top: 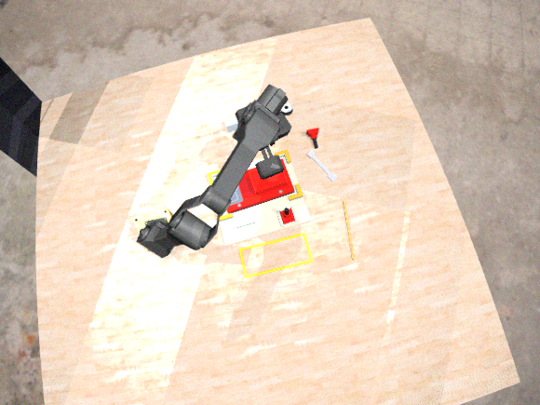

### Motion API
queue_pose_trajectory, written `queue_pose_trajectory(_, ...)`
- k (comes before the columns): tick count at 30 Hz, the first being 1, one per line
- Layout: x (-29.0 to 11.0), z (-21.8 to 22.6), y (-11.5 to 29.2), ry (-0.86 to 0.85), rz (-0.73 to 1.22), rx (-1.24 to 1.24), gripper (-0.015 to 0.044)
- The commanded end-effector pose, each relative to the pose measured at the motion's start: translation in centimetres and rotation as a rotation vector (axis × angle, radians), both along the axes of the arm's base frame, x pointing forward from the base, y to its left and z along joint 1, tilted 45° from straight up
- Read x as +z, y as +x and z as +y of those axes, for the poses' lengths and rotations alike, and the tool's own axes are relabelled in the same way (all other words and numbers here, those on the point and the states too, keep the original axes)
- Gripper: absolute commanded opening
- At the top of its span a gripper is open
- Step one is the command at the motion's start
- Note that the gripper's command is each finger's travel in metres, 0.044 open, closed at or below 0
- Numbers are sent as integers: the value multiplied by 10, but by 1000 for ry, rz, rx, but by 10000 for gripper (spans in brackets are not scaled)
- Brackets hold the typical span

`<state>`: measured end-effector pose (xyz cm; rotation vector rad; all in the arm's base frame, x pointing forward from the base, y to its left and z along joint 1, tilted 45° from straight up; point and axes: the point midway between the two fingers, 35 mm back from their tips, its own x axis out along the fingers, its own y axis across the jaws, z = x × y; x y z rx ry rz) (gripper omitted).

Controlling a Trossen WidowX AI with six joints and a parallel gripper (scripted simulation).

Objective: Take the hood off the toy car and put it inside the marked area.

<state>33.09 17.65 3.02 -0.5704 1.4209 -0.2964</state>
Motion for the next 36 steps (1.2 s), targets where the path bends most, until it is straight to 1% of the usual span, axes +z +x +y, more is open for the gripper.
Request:
queue_pose_trajectory(1,-11,-34,3,-149,17,-77,440)
queue_pose_trajectory(4,-14,-46,4,-204,25,-101,440)
queue_pose_trajectory(36,-26,-58,5,-204,25,-101,440)
